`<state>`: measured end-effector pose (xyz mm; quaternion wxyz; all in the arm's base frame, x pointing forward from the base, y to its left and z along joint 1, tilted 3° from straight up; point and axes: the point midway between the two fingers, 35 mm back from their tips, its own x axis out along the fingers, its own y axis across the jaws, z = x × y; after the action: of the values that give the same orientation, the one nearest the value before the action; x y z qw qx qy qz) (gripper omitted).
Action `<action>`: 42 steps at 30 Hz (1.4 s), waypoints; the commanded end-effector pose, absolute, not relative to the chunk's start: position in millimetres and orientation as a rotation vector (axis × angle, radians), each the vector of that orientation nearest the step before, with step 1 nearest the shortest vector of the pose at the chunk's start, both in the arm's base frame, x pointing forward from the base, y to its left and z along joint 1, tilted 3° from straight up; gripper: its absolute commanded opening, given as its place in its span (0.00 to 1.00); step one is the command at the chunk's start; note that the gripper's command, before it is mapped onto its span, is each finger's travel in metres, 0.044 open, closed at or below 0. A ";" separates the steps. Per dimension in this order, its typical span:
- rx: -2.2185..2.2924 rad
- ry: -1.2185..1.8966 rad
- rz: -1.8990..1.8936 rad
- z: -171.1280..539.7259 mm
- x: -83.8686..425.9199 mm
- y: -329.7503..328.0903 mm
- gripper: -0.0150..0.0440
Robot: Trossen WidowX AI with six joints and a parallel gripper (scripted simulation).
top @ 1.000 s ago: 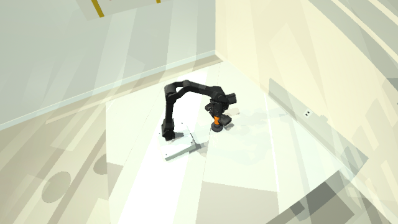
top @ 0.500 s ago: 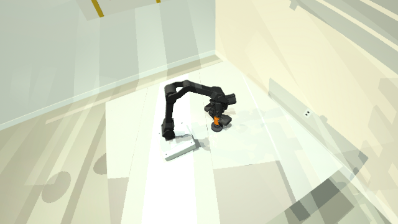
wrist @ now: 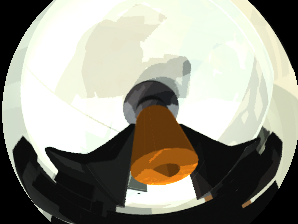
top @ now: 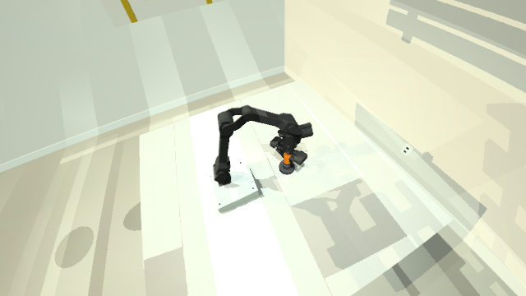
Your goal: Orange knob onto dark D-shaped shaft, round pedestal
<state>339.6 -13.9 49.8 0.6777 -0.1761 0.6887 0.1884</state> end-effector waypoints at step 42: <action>-0.522 1.520 0.547 43.0 336.5 -14.0 0.25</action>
<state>336.1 -13.6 43.2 0.6617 -0.2279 0.6724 0.2411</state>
